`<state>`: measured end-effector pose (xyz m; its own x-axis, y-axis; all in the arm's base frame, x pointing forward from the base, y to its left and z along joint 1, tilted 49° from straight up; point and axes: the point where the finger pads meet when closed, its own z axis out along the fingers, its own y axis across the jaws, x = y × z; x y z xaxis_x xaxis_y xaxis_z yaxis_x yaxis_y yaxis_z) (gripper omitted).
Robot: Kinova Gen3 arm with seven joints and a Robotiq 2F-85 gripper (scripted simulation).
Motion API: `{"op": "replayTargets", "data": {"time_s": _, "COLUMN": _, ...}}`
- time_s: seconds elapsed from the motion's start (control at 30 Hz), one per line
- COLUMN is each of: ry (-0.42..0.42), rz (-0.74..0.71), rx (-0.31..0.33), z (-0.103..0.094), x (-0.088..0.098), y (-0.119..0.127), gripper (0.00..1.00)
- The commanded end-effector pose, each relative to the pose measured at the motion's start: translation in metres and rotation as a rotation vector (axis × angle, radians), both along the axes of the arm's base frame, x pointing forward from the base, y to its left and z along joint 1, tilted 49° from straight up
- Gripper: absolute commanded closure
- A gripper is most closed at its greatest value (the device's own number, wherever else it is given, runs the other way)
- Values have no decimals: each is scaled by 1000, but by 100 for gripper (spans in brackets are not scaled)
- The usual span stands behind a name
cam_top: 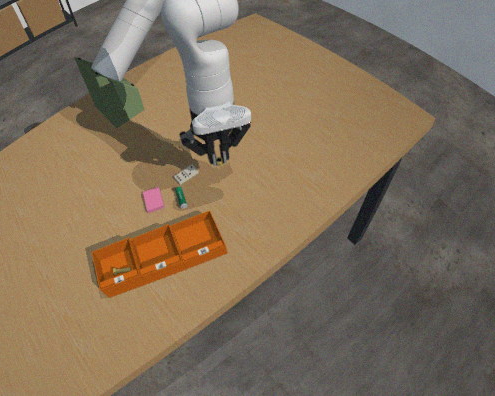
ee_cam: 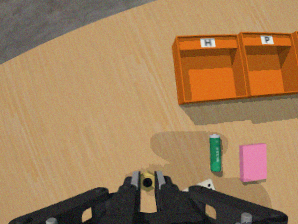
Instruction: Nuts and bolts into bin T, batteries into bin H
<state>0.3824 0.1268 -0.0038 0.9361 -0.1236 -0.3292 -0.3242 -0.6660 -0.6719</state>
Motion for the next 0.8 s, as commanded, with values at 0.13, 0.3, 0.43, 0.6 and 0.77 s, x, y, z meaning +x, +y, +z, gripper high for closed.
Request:
{"op": "replayTargets", "data": {"time_s": 0.13, "ry": 8, "rz": -16, "rx": 6, "z": -22, "x": 6, "y": -19, "gripper": 89}}
{"op": "replayTargets", "data": {"time_s": 0.3, "ry": 8, "rz": -16, "rx": 6, "z": -45, "x": 10, "y": -38, "gripper": 89}}
{"op": "replayTargets", "data": {"time_s": 0.43, "ry": 8, "rz": -16, "rx": 6, "z": -63, "x": 14, "y": -54, "gripper": 89}}
{"op": "replayTargets", "data": {"time_s": 0.6, "ry": 8, "rz": -16, "rx": 6, "z": -86, "x": 18, "y": -73, "gripper": 89}}
{"op": "replayTargets", "data": {"time_s": 0.77, "ry": 8, "rz": -16, "rx": 6, "z": -99, "x": 20, "y": -85, "gripper": 89}}
